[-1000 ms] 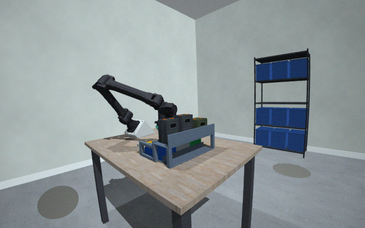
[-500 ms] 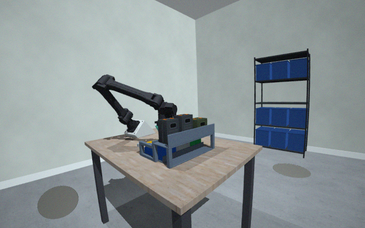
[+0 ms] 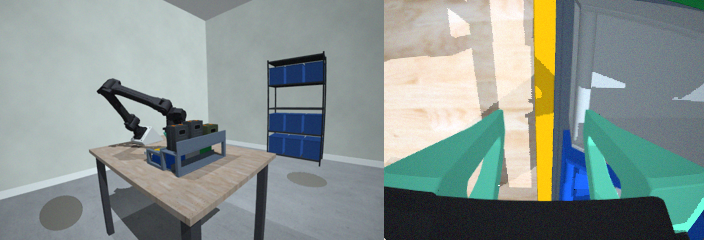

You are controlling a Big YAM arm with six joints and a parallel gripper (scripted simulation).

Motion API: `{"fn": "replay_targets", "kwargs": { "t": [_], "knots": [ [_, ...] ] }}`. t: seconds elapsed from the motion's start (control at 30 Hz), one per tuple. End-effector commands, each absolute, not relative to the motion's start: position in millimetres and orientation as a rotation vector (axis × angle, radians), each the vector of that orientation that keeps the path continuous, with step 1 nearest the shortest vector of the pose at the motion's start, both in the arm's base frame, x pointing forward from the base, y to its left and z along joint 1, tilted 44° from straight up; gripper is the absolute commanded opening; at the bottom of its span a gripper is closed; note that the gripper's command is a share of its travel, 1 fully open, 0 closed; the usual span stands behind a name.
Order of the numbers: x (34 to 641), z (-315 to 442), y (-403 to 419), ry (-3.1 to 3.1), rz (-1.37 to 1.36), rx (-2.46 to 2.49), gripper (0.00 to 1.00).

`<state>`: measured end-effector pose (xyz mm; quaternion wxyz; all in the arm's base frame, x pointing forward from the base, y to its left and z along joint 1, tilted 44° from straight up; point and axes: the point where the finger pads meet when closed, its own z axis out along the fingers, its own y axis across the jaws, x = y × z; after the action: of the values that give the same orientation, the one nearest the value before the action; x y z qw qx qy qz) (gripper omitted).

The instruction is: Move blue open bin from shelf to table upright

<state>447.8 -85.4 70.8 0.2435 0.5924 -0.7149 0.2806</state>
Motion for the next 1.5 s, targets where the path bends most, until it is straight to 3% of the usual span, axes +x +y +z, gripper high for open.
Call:
{"fn": "replay_targets", "kwargs": {
  "t": [0.0, 1.47],
  "knots": [
    [452.5, 71.1, -85.8, -1.953, 0.78, 1.628, 0.43],
    [450.9, 59.9, -102.3, -1.961, 0.775, 1.614, 0.43]
  ]
}}
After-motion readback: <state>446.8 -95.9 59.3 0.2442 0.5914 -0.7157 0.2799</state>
